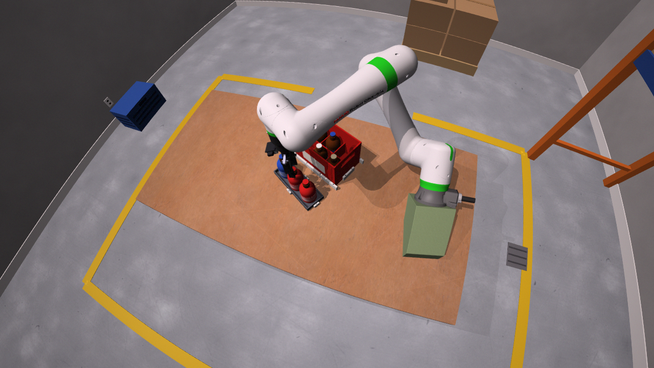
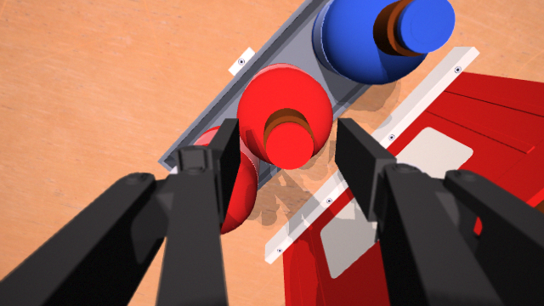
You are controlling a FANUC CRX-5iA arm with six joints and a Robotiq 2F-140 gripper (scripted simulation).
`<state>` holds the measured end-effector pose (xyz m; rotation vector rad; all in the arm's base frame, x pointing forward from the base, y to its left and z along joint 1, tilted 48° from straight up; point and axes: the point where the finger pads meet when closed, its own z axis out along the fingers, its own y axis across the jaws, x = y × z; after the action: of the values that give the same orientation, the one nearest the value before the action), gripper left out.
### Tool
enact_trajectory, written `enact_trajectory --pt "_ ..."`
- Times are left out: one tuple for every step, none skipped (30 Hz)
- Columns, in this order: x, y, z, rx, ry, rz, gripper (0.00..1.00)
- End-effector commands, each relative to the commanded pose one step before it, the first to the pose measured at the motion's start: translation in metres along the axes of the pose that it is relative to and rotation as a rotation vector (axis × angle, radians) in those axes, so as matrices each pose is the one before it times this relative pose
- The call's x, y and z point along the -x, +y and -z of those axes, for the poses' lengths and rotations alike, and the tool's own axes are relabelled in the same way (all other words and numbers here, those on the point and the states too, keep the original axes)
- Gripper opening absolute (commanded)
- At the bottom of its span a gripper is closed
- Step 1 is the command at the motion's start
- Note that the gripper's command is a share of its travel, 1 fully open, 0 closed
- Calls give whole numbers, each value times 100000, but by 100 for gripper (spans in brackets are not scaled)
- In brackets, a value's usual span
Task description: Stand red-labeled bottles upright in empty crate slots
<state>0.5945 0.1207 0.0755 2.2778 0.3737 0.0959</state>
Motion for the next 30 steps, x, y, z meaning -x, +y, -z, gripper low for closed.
enact_trajectory --pt "-62 -3 -277 -12 237 -6 44" --pt "0 0 -124 -1 0 0 44" --pt "0 0 -119 1 0 0 44" --pt "0 0 0 0 0 0 44" --pt "0 0 0 0 0 0 44" --pt "0 0 -112 0 0 0 44" --pt "0 0 -104 0 0 0 44" --pt "0 0 -96 0 0 0 44" --pt "0 0 -89 0 0 0 44" --pt "0 0 -81 0 0 0 44" --pt "0 0 -72 0 0 0 44" --pt "0 0 -64 0 0 0 44" --pt "0 0 -56 0 0 0 44" --pt "0 0 -47 0 0 0 44" --pt "0 0 -39 0 0 0 44" --pt "0 0 -32 0 0 0 44" --pt "0 0 -25 0 0 0 44" --pt "0 0 -18 0 0 0 44" --pt "0 0 -13 0 0 0 44" --pt "0 0 -8 0 0 0 44" --pt "0 0 0 0 0 0 44" --pt "0 0 0 0 0 0 44" --pt "0 0 -4 0 0 0 44" --pt "0 0 -2 0 0 0 44" --pt "0 0 0 0 0 0 44" --pt "0 0 0 0 0 0 44" --pt "0 0 0 0 0 0 44" --pt "0 0 0 0 0 0 44" --pt "0 0 0 0 0 0 44" --pt "0 0 0 0 0 0 44"
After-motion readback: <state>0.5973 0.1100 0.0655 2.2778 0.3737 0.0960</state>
